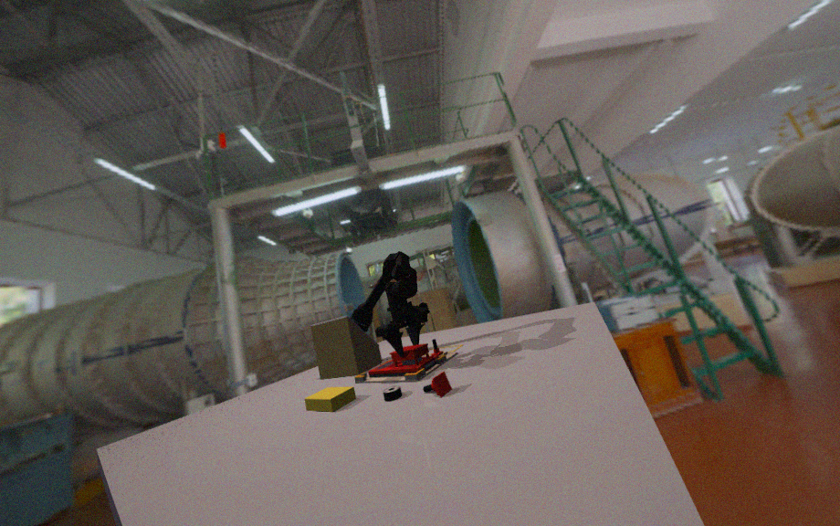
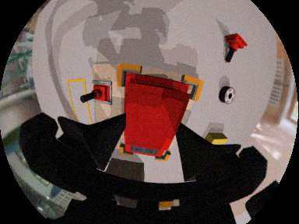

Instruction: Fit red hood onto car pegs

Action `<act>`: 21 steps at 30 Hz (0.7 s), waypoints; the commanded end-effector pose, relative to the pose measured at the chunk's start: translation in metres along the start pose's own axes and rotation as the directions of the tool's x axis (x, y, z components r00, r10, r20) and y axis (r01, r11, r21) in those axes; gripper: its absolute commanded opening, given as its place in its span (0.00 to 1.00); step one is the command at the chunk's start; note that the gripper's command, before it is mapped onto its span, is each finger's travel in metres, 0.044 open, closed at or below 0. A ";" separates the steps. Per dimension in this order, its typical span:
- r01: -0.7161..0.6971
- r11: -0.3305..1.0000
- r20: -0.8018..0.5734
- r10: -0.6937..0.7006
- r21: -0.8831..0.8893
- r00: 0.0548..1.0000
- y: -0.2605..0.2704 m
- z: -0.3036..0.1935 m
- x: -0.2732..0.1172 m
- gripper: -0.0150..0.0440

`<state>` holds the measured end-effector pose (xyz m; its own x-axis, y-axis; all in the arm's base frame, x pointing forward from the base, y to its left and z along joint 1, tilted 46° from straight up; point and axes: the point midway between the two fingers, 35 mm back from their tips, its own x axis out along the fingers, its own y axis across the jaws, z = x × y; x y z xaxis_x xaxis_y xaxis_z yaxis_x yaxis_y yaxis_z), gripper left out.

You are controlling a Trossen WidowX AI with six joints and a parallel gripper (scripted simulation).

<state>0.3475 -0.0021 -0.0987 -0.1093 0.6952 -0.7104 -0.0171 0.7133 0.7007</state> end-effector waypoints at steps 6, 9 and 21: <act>-0.003 1.000 0.001 0.003 0.003 1.000 0.000 0.000 0.005 0.25; -0.003 1.000 0.001 0.003 0.003 1.000 0.001 0.000 0.007 0.25; -0.004 1.000 0.001 0.004 0.003 1.000 0.001 0.000 0.012 0.25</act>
<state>0.3464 0.0053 -0.1056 -0.1089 0.6963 -0.7094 -0.0165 0.7123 0.7017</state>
